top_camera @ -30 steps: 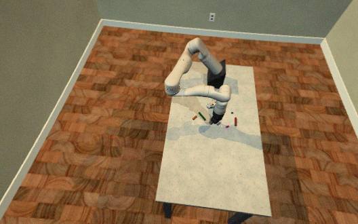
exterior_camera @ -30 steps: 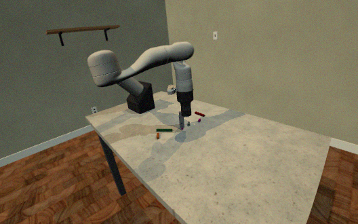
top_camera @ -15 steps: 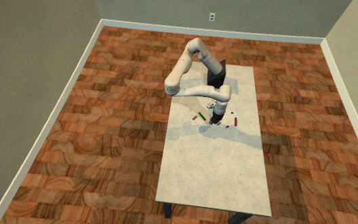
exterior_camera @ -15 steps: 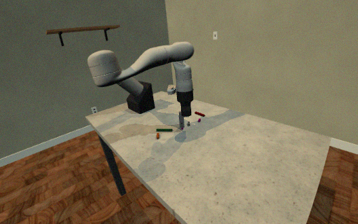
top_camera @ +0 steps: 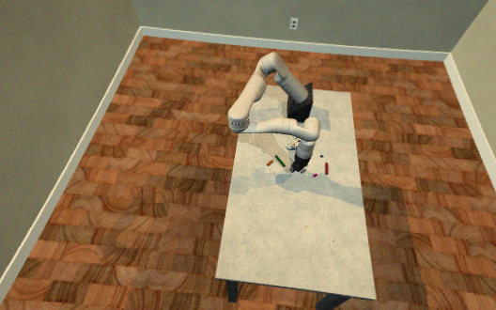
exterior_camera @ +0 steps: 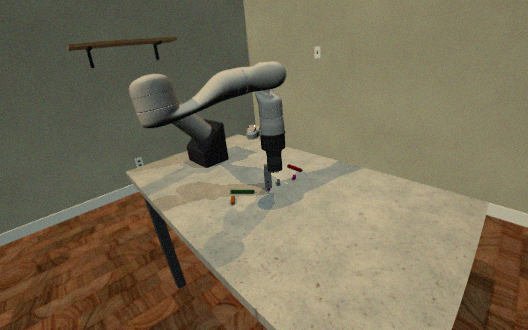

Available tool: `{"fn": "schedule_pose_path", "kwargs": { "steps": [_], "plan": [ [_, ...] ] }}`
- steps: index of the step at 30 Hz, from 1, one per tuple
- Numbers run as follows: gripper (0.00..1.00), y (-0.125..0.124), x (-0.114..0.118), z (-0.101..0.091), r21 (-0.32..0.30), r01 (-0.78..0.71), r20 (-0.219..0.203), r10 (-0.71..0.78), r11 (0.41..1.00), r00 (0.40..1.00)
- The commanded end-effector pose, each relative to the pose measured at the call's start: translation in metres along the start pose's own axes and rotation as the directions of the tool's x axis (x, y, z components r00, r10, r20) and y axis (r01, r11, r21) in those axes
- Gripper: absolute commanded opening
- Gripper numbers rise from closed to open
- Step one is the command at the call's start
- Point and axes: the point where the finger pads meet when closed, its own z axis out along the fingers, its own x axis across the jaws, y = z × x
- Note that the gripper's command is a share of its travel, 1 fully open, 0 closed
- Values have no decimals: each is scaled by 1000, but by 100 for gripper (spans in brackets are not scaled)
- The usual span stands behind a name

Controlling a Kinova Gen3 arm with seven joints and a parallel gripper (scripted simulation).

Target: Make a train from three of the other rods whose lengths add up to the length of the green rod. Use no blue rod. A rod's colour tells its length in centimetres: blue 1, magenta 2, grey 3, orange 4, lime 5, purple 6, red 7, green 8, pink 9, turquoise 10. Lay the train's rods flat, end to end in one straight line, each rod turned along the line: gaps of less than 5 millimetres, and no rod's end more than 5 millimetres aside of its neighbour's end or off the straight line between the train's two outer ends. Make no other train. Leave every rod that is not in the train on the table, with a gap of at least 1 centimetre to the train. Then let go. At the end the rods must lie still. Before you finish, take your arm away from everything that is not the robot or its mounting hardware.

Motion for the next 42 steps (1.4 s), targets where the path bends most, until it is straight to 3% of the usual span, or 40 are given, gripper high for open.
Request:
{"fn": "schedule_pose_path", "kwargs": {
  "steps": [1, 20, 42],
  "plan": [
    [70, 0, 0, 0, -1, 0, 1, 0, 1000, 1000],
    [70, 0, 0, 14, -1, 0, 1, 0, 1000, 1000],
    [70, 0, 0, 16, -1, 0, 1, 0, 1000, 1000]
  ]
}}
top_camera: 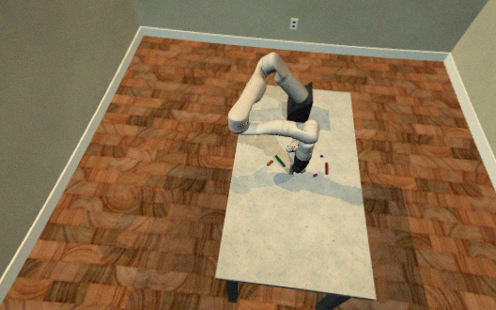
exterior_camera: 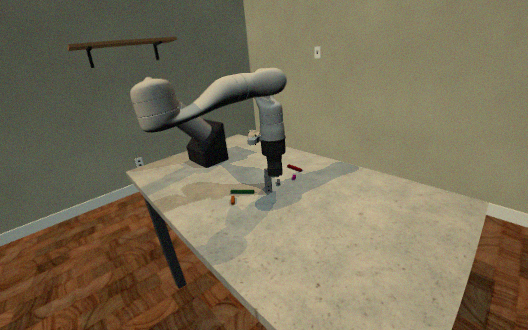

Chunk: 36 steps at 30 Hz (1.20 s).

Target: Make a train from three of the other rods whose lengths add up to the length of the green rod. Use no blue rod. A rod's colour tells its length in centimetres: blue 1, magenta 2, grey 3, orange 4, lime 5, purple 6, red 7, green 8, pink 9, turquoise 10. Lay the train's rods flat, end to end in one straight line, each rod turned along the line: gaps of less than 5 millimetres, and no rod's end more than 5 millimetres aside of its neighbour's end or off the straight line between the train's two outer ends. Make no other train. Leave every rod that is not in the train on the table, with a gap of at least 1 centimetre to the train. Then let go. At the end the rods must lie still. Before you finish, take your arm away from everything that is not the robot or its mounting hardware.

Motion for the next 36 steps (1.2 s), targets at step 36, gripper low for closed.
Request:
{"fn": "schedule_pose_path", "kwargs": {
  "steps": [36],
  "plan": [
    [40, 1, 0, -1, -2, 0, 1, 0, 1000, 1000]
  ]
}}
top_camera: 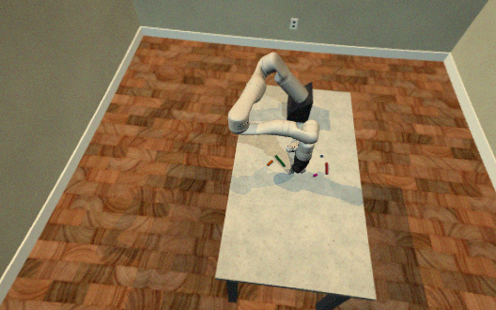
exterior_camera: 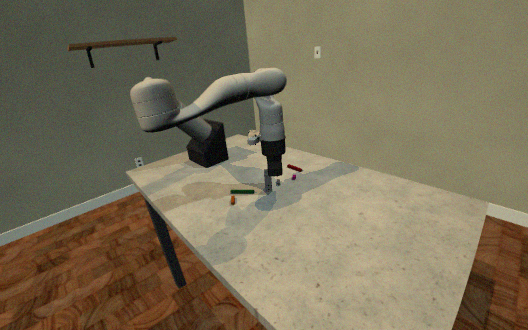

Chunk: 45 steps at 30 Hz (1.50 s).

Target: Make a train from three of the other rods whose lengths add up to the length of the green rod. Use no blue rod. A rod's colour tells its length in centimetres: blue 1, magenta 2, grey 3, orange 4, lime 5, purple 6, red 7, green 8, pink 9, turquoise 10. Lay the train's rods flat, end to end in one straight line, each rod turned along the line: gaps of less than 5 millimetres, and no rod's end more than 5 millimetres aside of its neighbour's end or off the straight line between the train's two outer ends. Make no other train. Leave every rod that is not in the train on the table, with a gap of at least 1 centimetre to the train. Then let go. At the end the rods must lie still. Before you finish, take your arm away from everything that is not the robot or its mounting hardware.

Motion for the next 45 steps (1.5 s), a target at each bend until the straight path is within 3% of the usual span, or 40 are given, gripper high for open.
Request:
{"fn": "schedule_pose_path", "kwargs": {
  "steps": [1, 23, 29, 39, 45],
  "plan": [
    [40, 1, 0, -1, -2, 0, 1, 0, 1000, 1000],
    [40, 1, 0, -4, -2, 0, 1, 0, 1000, 1000],
    [40, 1, 0, -21, -2, 0, 1, 0, 1000, 1000],
    [40, 0, 0, -90, -2, 0, 1, 0, 1000, 1000],
    [40, 0, 0, -101, -2, 0, 1, 0, 1000, 1000]
  ]
}}
